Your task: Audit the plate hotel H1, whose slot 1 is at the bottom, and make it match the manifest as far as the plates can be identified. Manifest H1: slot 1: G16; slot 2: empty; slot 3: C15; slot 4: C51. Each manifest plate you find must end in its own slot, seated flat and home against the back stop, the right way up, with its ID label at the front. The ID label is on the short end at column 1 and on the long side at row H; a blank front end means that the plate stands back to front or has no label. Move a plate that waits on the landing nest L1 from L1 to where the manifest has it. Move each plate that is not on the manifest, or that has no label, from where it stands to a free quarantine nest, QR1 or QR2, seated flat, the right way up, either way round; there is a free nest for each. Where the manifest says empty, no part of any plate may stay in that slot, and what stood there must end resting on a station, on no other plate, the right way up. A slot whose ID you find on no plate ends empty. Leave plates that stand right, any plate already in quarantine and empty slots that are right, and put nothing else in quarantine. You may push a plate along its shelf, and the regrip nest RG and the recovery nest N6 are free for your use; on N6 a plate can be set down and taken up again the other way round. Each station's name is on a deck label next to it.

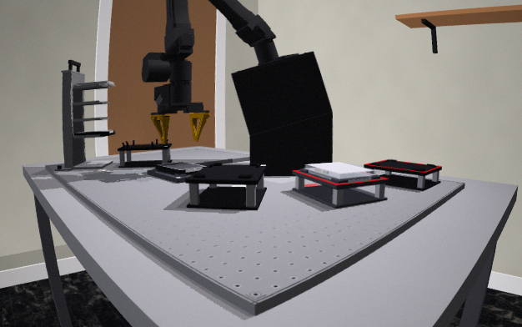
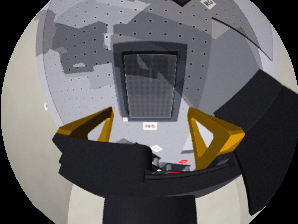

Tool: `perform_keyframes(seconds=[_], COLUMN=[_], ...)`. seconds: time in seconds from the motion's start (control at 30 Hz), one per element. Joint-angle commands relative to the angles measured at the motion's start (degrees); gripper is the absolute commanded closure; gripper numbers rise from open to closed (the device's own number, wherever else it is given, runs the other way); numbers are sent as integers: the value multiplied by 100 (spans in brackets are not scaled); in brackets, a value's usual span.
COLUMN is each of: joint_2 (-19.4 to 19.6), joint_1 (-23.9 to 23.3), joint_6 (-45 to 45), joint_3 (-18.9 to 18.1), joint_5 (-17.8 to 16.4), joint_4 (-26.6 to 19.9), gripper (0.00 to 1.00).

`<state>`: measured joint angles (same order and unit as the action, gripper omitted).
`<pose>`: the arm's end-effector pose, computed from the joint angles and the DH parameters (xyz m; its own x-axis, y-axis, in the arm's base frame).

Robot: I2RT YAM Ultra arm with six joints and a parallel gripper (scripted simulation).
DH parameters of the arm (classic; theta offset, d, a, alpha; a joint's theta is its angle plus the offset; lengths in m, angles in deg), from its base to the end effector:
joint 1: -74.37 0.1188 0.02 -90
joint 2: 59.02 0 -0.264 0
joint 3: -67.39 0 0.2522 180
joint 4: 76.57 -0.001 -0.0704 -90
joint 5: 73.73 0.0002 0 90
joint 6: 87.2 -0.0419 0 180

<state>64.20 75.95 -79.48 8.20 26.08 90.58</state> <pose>0.3003 0.0021 0.0041 -0.1194 0.9735 -0.1949 0.9662 0.1591 0.2026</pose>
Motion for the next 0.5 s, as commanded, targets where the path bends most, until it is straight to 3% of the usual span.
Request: perform_keyframes(seconds=[0.0,0.47], joint_2=[-30,196], joint_1=[6,-25], joint_6=[5,36], joint_3=[-15,-76], joint_5=[5,-2], joint_4=[5,175], gripper=[0,0])
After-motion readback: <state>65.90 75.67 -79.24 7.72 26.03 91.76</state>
